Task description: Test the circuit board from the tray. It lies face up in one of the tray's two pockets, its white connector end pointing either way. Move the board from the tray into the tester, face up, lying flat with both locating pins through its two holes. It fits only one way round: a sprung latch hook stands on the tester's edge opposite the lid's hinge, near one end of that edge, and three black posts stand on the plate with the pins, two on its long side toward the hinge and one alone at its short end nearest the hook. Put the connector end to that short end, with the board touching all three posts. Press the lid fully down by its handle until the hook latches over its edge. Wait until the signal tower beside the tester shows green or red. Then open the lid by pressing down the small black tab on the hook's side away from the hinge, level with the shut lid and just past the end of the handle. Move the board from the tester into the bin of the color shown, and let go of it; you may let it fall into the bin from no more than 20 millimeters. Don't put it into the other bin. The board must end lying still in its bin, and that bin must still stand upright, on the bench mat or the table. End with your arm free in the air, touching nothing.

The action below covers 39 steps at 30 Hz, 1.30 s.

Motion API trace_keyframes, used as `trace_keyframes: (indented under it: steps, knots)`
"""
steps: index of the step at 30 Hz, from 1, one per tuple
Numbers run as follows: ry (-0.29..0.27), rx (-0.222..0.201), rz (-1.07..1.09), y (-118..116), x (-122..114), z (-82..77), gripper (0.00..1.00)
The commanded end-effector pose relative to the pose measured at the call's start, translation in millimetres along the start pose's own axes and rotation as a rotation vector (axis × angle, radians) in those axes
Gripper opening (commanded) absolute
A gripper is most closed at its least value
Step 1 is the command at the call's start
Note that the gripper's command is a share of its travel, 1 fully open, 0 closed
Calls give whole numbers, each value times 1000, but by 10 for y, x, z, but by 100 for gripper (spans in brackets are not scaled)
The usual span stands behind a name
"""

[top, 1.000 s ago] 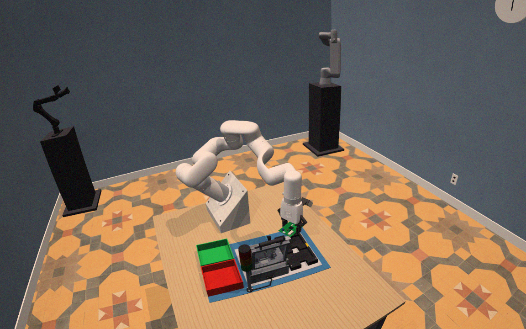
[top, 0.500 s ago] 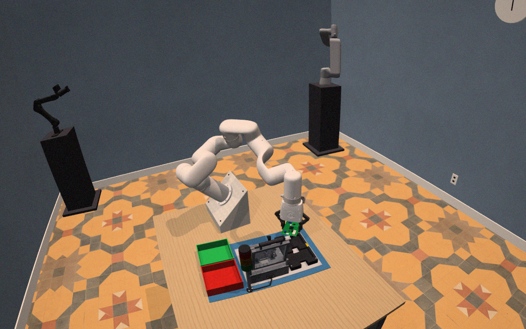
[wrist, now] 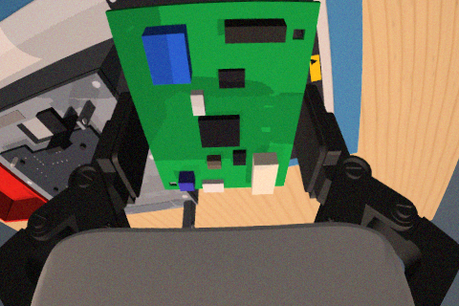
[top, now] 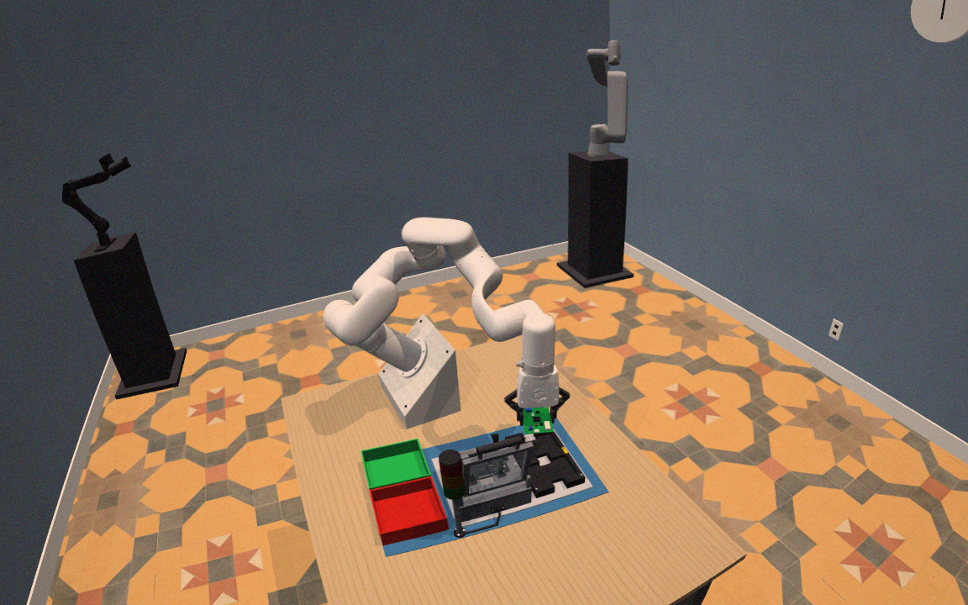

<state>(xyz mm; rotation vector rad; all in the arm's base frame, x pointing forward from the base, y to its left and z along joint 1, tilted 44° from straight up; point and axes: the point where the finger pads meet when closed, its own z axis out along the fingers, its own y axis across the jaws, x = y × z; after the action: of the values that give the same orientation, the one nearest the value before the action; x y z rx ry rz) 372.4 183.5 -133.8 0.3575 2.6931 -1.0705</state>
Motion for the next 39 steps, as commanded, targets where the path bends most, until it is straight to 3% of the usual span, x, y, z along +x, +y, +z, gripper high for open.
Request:
trace_keyframes:
  steps: [1, 39]
  knots:
    - [0, -11, -113, 11, -6, -23, 79]
    - [-6, -10, -1140, 11, -6, -23, 79]
